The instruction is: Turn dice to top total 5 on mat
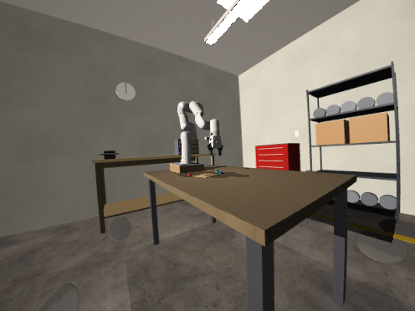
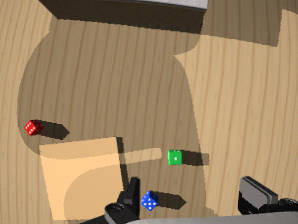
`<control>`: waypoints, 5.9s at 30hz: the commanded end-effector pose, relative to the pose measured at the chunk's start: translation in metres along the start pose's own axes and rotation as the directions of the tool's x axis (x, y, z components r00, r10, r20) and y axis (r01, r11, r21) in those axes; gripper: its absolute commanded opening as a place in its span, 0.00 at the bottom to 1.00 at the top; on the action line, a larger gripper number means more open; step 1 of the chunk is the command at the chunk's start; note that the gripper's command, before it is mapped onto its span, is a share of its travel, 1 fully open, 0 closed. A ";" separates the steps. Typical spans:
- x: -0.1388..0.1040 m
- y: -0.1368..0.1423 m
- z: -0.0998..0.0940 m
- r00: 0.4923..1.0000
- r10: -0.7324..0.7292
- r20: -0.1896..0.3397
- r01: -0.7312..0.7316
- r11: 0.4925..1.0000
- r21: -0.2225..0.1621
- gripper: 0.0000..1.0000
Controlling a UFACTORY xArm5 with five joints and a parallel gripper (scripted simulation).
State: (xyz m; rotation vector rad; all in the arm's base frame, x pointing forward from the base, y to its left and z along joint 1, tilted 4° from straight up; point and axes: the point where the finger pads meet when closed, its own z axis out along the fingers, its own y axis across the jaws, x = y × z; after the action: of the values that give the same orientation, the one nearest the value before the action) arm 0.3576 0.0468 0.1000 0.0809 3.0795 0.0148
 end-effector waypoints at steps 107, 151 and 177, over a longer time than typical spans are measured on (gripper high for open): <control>-0.001 0.001 0.058 0.044 0.999 -0.001 -0.999 0.044 -0.004 0.36; -0.001 0.003 0.101 0.044 0.999 -0.001 -0.999 0.044 -0.004 0.36; -0.001 0.003 0.101 0.044 0.999 -0.001 -0.999 0.044 -0.004 0.36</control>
State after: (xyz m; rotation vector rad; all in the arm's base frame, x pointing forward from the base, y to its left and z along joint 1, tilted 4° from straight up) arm 0.3635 0.0506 -0.0018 2.2041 2.1844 0.0776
